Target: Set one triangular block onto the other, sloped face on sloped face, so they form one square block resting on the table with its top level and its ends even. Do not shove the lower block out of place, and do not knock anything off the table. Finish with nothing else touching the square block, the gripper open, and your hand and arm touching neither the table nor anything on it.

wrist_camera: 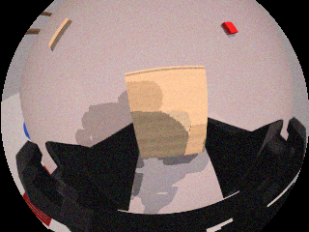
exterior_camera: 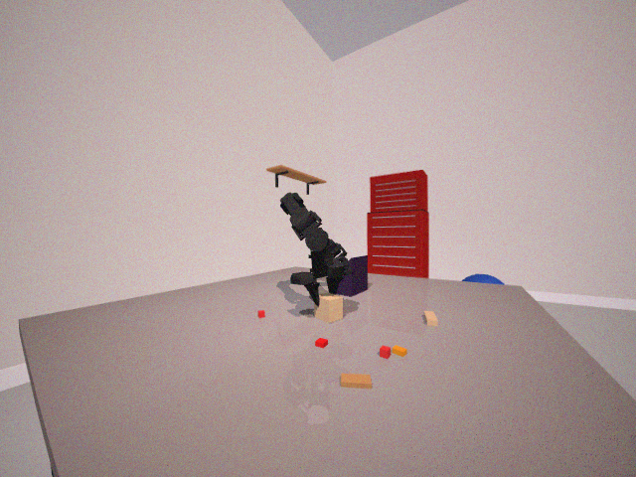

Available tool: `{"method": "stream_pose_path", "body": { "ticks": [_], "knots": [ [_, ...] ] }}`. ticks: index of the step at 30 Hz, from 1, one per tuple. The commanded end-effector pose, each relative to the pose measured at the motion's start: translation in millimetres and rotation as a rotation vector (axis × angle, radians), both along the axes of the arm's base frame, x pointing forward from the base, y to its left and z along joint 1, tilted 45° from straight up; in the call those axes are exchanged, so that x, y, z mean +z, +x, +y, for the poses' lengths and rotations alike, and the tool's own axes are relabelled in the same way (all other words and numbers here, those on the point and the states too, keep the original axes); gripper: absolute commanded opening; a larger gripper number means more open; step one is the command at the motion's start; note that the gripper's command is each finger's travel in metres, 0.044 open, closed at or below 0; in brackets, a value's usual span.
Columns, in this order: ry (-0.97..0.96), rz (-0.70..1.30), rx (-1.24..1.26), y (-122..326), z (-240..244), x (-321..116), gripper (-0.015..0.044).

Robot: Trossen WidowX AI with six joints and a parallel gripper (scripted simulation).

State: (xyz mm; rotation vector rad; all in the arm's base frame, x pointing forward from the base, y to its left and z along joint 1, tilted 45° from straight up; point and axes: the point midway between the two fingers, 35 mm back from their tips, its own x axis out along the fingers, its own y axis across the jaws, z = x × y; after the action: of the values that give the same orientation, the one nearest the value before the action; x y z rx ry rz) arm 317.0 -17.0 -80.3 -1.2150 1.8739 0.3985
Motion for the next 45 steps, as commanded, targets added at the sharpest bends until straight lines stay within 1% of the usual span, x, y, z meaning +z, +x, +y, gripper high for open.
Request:
{"method": "stream_pose_path", "body": {
  "ticks": [1, 11, 28, 37, 39, 43, 45],
  "knots": [
    [-0.002, 0.0, 0.005, 0, -1, 0, 0.0],
    [-0.002, 0.004, 0.007, 0, -1, 0, 0.0],
    [0.0, 0.001, 0.0, 0, 0, 0, 0.044],
    [0.0, 0.0, 0.0, 1, 2, 2, 0.044],
    [0.002, 0.0, 0.001, 7, 13, 16, 0.044],
    [0.004, 0.001, 0.001, 18, 52, 66, 0.044],
    [0.004, 0.001, 0.0, 19, 64, 84, 0.044]
  ]
}}
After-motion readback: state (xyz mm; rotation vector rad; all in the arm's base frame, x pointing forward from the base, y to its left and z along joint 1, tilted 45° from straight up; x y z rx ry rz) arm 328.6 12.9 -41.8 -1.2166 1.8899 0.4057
